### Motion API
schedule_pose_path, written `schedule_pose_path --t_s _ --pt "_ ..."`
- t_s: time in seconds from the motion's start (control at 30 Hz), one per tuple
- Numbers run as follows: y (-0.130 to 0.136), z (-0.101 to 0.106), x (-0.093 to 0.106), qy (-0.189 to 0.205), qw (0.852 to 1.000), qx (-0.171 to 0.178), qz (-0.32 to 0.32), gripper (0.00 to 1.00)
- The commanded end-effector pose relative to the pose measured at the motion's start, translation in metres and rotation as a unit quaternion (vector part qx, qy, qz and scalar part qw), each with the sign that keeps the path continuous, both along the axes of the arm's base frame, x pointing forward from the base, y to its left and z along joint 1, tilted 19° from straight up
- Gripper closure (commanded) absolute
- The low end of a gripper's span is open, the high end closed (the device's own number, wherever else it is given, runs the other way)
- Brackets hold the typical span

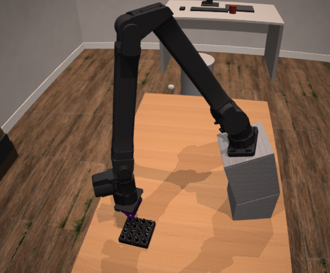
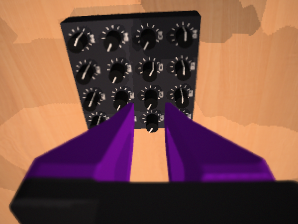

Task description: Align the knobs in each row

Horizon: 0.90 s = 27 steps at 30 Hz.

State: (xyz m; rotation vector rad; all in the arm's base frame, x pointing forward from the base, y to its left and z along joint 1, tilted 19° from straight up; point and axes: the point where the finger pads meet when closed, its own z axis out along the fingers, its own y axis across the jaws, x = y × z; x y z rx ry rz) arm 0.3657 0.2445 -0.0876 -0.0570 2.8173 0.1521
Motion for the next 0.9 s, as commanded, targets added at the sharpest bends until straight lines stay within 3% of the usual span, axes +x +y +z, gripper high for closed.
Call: schedule_pose_path --t_s 0.0,0.87 --pt "0.007 -0.001 0.008 -0.007 1.0 0.004 0.008 0.81" --pt "0.005 -0.026 0.016 -0.006 1.0 0.003 0.003 0.81"
